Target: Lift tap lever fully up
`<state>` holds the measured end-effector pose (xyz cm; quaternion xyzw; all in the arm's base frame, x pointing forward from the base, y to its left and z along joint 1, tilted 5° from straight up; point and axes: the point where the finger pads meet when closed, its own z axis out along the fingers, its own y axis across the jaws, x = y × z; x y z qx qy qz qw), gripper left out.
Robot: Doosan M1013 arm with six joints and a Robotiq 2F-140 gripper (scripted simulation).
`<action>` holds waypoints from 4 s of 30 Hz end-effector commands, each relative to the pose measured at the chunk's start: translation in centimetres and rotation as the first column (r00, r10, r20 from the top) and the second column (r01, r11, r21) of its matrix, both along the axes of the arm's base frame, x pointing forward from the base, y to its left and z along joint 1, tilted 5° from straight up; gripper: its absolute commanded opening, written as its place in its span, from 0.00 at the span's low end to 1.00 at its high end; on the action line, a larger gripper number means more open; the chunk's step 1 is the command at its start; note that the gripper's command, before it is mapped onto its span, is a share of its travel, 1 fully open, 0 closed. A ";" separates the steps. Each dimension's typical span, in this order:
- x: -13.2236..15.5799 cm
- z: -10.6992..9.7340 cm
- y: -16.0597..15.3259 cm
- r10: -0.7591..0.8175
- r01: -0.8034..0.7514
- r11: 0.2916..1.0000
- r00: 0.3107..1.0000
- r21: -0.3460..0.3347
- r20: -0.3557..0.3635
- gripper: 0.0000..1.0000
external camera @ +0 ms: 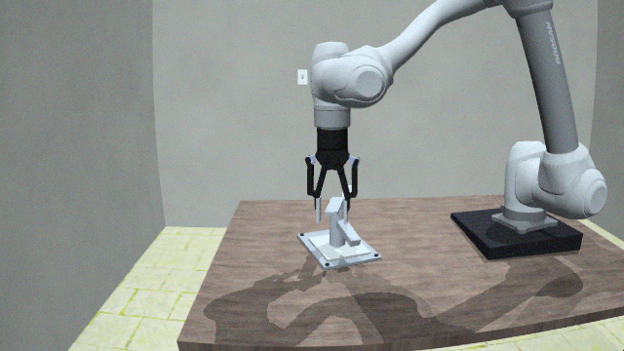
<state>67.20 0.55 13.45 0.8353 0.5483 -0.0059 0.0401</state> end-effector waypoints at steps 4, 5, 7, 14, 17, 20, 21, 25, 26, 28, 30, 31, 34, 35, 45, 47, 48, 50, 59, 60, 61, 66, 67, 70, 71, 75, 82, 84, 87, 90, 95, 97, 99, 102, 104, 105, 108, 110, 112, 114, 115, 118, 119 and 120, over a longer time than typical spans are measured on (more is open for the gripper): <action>0.0 0.0 0.0 0.000 0.000 1.000 1.000 0.000 0.000 0.42; 0.0 0.0 0.0 0.000 0.000 1.000 1.000 0.000 0.000 0.42; 0.0 0.0 0.0 0.000 0.000 1.000 1.000 0.000 0.000 0.42; 0.0 0.0 0.0 0.000 0.000 1.000 1.000 0.000 0.000 0.00; 0.0 0.0 0.0 0.000 0.000 1.000 1.000 0.000 0.000 0.00; 0.0 0.0 0.0 0.000 0.000 1.000 1.000 0.000 0.000 0.00; 0.0 0.0 0.0 0.000 0.000 1.000 1.000 0.000 0.000 0.00; 0.0 0.0 0.0 0.000 0.000 1.000 1.000 0.000 0.000 0.00; 0.0 0.0 0.0 0.000 0.000 1.000 1.000 0.000 0.000 0.00; 0.0 0.0 0.0 0.000 0.000 1.000 1.000 0.000 0.000 0.00; 0.0 0.0 0.0 0.000 0.000 1.000 1.000 0.000 0.000 0.00; 0.0 0.0 0.0 0.000 0.000 1.000 1.000 0.000 0.000 0.00; 0.0 0.0 0.0 0.000 0.000 1.000 1.000 0.000 0.000 0.00; 0.0 0.0 0.0 0.000 0.000 1.000 1.000 0.000 0.000 0.00; 0.0 0.0 0.0 0.000 0.000 1.000 1.000 0.000 0.000 0.00; 0.0 0.0 0.0 0.000 0.000 1.000 1.000 0.000 0.000 0.00; 0.0 0.0 0.0 0.000 0.000 1.000 1.000 0.000 0.000 0.00; 0.0 0.0 0.0 0.000 0.000 1.000 1.000 0.000 0.000 0.00; 0.0 0.0 0.0 0.000 0.000 1.000 1.000 0.000 0.000 0.00; 0.0 0.0 0.0 0.000 0.000 1.000 1.000 0.000 0.000 0.00; 0.0 0.0 0.0 0.000 0.000 1.000 1.000 0.000 0.000 0.00; 0.0 0.0 0.0 0.000 0.000 1.000 1.000 0.000 0.000 0.00; 0.0 0.0 0.0 0.000 0.000 1.000 1.000 0.000 0.000 0.00; 0.0 0.0 0.0 0.000 0.000 1.000 1.000 0.000 0.000 0.00; 0.0 0.0 0.0 0.000 0.000 1.000 1.000 0.000 0.000 0.00; 0.0 0.0 0.0 0.000 0.000 1.000 1.000 0.000 0.000 0.00; 0.0 0.1 0.0 0.000 0.000 1.000 1.000 0.000 0.000 0.00; 0.0 0.2 0.0 0.000 0.000 1.000 1.000 0.000 0.000 0.00; -0.1 0.6 -0.1 0.000 0.000 1.000 1.000 0.000 0.000 0.00; -0.1 1.2 -0.1 0.000 0.000 1.000 1.000 0.000 0.000 0.00; -0.3 2.3 -0.4 0.000 0.000 1.000 1.000 0.000 0.000 0.00; -0.4 2.6 -0.5 0.000 0.000 1.000 1.000 0.000 0.000 0.00; -0.4 2.8 -0.5 0.000 0.000 1.000 1.000 0.000 0.000 0.00; -0.5 3.3 -0.7 0.000 0.000 1.000 1.000 0.000 0.000 0.00; -0.6 3.6 -0.8 0.000 0.000 1.000 1.000 0.000 0.000 0.00; -0.6 3.6 -0.9 0.000 0.000 1.000 1.000 0.000 0.000 0.00; -0.7 3.8 -0.9 0.000 0.000 1.000 1.000 0.000 0.000 0.00; -0.7 3.8 -1.0 0.000 0.000 1.000 1.000 0.000 0.000 0.00; -0.7 3.8 -1.0 0.000 0.000 1.000 1.000 0.000 0.000 0.00; -0.7 3.8 -1.0 0.000 0.000 1.000 1.000 0.000 0.000 0.00; -0.7 3.8 -1.0 0.000 0.000 1.000 1.000 0.000 0.000 0.00; -0.7 3.8 -1.0 0.000 0.000 1.000 1.000 0.000 0.000 0.00; -0.7 3.8 -1.0 0.000 0.000 1.000 1.000 0.000 0.000 0.00; -0.7 3.8 -1.0 0.000 0.000 1.000 1.000 0.000 0.000 0.00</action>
